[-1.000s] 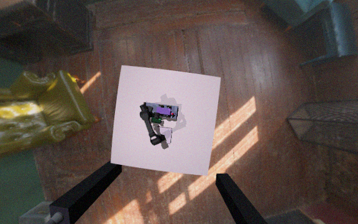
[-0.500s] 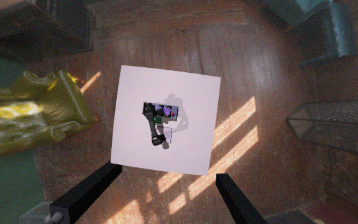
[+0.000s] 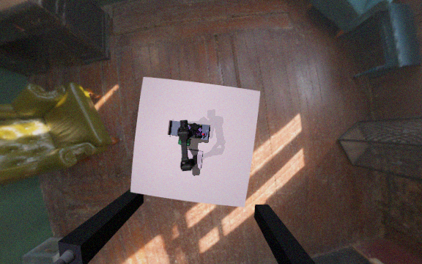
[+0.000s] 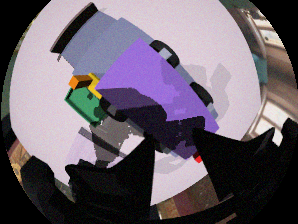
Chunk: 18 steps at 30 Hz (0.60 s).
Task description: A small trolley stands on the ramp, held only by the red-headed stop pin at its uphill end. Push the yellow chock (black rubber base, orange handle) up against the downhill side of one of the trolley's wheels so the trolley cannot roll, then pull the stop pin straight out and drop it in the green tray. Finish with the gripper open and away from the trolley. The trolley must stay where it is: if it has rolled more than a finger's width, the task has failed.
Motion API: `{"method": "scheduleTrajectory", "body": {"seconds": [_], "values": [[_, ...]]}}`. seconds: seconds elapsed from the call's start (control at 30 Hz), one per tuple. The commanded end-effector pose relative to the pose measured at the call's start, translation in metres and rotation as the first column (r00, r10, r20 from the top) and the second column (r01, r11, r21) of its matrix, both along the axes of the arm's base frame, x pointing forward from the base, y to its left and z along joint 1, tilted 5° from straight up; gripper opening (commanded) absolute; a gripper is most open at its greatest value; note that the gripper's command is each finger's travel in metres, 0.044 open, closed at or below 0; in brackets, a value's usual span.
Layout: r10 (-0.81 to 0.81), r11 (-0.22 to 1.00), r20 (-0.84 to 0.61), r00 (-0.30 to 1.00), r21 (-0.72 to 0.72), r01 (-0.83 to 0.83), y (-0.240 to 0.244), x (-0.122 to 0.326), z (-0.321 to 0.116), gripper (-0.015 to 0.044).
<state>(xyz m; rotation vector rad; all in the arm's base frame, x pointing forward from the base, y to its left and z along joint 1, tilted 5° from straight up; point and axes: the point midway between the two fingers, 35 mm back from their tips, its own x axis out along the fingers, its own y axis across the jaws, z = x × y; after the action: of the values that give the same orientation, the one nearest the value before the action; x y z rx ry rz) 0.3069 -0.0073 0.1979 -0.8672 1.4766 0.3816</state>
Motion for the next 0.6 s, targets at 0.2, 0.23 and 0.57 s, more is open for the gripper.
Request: {"method": "scheduleTrajectory", "body": {"seconds": [0.2,0.23,0.57], "values": [[0.325,0.94,-0.152,0.934,-0.06,-0.337,-0.044,-0.004,0.012,0.019],[0.355,0.927,-0.169,0.92,-0.061,-0.369,-0.048,-0.005,0.013,0.019],[0.555,0.805,-0.301,0.775,-0.042,-0.592,-0.079,-0.012,0.02,0.019]]}}
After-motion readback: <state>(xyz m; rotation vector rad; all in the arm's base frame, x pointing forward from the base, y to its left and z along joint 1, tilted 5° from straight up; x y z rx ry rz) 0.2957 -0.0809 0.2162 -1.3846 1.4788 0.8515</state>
